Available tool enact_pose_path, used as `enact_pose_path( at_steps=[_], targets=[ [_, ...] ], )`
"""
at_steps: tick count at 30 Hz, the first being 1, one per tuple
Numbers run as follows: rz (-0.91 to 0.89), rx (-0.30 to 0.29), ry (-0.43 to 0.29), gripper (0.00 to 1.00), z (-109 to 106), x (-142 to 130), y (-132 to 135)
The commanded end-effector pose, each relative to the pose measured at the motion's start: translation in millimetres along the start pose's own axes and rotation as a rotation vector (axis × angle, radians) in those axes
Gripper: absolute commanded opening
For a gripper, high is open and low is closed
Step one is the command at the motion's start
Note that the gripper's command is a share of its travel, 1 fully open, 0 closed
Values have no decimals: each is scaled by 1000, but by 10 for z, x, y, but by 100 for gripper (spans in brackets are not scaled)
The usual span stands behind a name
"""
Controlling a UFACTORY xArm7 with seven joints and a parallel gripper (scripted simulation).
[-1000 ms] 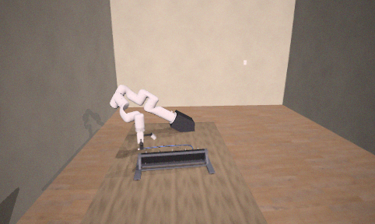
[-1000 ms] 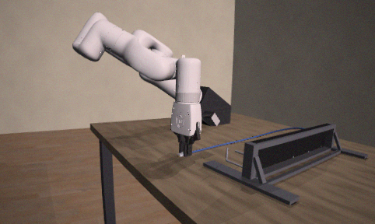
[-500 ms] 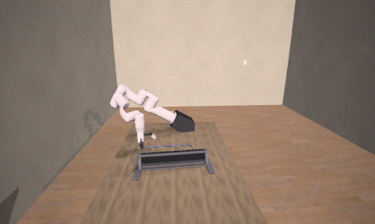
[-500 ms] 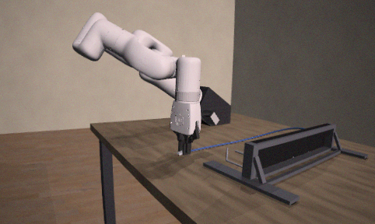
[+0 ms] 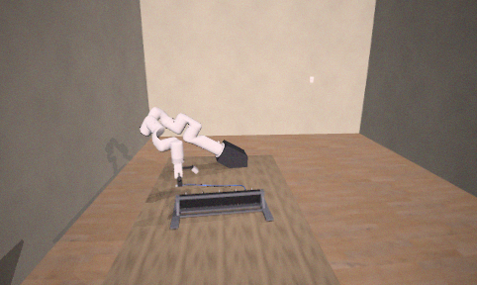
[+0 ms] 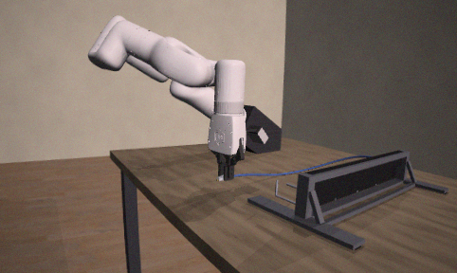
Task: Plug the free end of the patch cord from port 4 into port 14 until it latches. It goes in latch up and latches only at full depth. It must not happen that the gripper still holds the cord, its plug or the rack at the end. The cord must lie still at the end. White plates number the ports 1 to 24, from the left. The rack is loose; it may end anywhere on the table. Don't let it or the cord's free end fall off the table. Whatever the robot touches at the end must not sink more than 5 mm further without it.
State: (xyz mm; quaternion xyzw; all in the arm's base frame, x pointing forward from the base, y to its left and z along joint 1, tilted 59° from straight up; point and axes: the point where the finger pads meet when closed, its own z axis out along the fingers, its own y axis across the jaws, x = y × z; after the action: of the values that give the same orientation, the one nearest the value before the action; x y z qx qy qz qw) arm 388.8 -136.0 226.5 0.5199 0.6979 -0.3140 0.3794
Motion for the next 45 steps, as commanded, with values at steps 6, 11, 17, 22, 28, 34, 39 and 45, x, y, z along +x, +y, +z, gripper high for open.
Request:
enact_pose_path(
  at_steps=[6,11,17,22,28,34,39,45],
  targets=[
    [0,-4,-1,0,-170,-2,12],
    [0,-4,-1,0,-216,-2,12],
    [0,-4,-1,0,-284,-2,12],
    [0,-4,-1,0,-316,-2,11],
    [0,-4,-1,0,-326,-2,11],
    [0,-4,-1,0,-328,-2,12],
    [0,-6,-1,0,-330,-2,15],
    [0,-6,0,0,-332,-2,16]
  ],
)
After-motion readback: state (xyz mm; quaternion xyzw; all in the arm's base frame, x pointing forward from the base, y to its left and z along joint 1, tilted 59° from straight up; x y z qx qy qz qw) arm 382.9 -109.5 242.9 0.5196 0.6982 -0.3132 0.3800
